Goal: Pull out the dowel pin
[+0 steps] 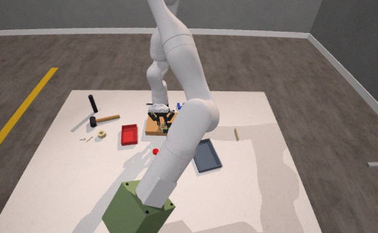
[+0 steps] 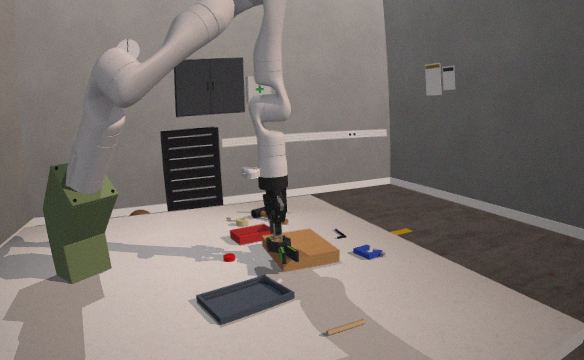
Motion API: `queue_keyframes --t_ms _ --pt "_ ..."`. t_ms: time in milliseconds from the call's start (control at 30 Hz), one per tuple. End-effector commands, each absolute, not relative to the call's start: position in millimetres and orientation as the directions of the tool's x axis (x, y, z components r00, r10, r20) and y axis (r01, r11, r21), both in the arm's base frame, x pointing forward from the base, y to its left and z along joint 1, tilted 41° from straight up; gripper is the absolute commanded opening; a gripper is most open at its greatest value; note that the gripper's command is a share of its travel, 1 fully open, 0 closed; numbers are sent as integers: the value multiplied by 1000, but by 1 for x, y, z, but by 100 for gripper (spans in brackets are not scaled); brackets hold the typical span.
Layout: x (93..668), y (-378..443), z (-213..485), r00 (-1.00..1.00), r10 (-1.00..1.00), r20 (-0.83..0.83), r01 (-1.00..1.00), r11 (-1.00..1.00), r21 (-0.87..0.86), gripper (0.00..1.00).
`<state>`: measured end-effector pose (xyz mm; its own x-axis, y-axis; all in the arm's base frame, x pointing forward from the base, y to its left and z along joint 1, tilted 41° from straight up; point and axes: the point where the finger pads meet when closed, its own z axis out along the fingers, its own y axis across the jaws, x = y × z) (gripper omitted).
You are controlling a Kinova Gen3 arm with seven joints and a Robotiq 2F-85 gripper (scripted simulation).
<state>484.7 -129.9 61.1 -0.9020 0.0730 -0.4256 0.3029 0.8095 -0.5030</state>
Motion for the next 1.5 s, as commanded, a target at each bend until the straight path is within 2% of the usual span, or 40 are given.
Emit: queue_keyframes --t_ms 0,567,600,833,867,1033,1067,1300,1333,1467 --pt "488 -130 61 -896 82 -437 314 812 -493 34" --pt "488 -130 61 -896 82 -437 314 812 -493 34" --pt "488 -130 61 -896 82 -437 314 812 -493 28" --pt "488 -130 61 -896 82 -437 314 812 -493 28" --pt "488 -130 61 -896 82 -437 314 812 -493 22" --pt "488 -130 61 -896 82 -437 314 812 -493 22" --pt "488 -130 61 -896 82 -437 314 812 -493 16" --pt "488 -130 61 -896 82 -437 314 811 -493 16" --pt "488 -130 61 -896 82 -437 314 811 -493 10" --pt "488 -130 61 -896 82 -437 314 811 -493 10"
